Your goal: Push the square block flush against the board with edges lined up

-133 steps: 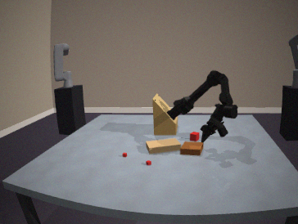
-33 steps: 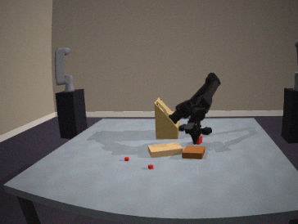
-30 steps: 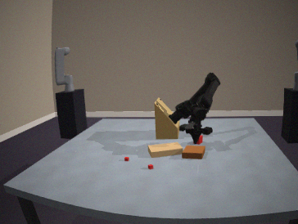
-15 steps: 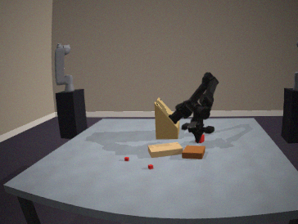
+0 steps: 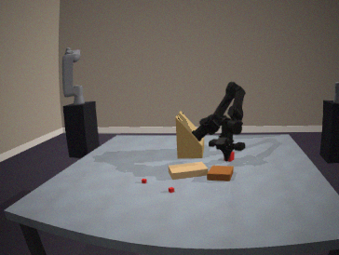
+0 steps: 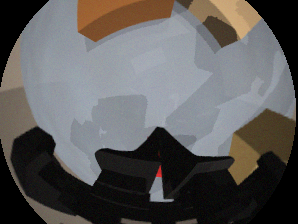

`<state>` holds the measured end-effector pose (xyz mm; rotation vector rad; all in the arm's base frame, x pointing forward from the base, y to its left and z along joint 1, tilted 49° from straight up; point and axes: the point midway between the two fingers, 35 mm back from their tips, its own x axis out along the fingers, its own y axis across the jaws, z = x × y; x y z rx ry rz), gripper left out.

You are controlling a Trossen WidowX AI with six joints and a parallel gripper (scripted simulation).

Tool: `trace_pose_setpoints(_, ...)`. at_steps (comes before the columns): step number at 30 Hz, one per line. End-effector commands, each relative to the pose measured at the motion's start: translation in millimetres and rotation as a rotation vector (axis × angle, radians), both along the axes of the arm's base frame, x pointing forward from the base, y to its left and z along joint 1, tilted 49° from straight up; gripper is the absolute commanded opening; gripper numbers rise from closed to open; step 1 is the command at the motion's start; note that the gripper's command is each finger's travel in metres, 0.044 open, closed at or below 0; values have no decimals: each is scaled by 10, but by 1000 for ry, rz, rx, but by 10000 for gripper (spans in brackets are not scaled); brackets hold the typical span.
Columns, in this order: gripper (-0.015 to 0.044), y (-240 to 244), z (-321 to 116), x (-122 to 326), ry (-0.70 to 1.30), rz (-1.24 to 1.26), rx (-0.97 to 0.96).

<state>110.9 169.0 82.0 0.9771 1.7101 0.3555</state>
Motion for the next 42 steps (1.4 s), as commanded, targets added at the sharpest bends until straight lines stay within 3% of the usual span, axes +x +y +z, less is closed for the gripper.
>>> trace_pose_setpoints(1,0,-2,-6,-59,8,-4,-4)
trace_pose_setpoints(16,0,9,24,-183,10,-5,3)
trace_pose_setpoints(42,0,-66,-113,180,9,-5,0)
